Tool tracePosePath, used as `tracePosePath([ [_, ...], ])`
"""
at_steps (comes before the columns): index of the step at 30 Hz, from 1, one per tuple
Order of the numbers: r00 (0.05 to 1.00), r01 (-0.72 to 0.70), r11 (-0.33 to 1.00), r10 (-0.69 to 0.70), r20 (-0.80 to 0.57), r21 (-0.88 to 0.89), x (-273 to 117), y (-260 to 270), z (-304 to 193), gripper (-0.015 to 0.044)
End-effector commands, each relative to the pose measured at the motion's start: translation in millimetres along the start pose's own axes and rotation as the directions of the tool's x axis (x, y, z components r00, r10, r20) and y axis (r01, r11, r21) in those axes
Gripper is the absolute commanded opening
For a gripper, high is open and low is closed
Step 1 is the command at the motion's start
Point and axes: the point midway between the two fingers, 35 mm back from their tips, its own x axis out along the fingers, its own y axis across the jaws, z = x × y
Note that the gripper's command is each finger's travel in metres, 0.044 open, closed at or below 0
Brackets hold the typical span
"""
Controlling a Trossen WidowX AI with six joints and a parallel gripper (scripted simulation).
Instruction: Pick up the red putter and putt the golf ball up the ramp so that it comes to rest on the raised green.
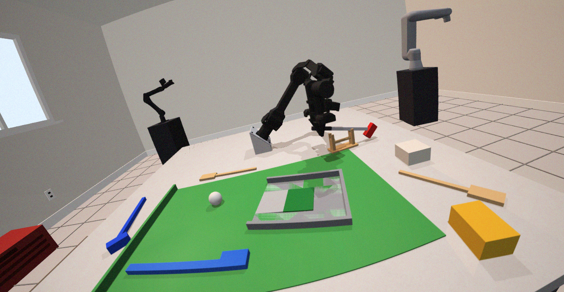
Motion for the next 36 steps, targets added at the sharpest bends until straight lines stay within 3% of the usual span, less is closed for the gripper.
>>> tracePosePath([
  [1,0.999,0.047,0.999,-0.047,0.000,0.016,-21.1,-5.3,2.3,0.0000],
  [16,0.989,0.146,0.983,-0.143,-0.027,0.113,-85.2,2.2,3.8,0.0000],
  [25,0.989,0.143,0.930,-0.122,-0.084,0.339,-81.7,-23.0,-48.4,0.0000],
  [36,0.986,0.160,0.760,-0.096,-0.135,0.630,-88.0,-42.0,-126.9,0.0000],
])
